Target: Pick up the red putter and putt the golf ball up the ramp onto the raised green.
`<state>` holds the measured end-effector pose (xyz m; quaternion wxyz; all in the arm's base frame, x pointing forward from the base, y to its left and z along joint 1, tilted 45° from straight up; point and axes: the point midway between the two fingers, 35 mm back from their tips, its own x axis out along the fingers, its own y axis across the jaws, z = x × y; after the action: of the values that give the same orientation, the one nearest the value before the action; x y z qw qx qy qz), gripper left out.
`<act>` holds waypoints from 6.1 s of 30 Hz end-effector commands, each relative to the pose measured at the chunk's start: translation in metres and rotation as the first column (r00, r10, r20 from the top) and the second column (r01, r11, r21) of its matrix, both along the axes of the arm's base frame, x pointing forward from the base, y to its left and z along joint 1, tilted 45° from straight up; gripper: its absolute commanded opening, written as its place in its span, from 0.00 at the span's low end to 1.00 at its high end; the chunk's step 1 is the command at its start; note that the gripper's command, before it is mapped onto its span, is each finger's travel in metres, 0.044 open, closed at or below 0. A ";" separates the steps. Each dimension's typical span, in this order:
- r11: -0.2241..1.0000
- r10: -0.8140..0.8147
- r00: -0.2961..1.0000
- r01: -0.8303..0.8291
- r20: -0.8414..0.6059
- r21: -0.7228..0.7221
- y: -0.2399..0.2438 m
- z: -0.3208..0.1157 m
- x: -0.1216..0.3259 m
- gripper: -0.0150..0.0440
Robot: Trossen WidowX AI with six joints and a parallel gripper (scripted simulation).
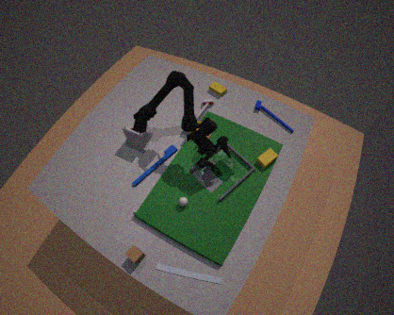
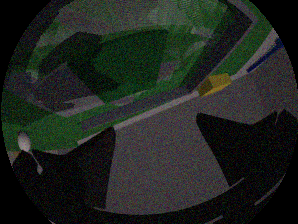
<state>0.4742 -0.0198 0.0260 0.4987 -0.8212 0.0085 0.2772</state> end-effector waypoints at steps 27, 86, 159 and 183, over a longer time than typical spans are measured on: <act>0.746 0.135 0.723 0.376 -0.677 0.550 0.092 0.163 -0.121 1.00; 0.732 0.332 0.314 0.509 -0.890 0.453 0.213 0.152 -0.221 1.00; 0.473 -0.041 0.202 0.867 -0.979 0.159 0.012 0.125 -0.129 0.25; 0.352 -0.489 -0.031 0.908 -0.872 -0.229 -0.126 0.010 -0.090 0.25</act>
<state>0.3806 -0.1218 0.0491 0.6629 -0.2840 0.6003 0.3458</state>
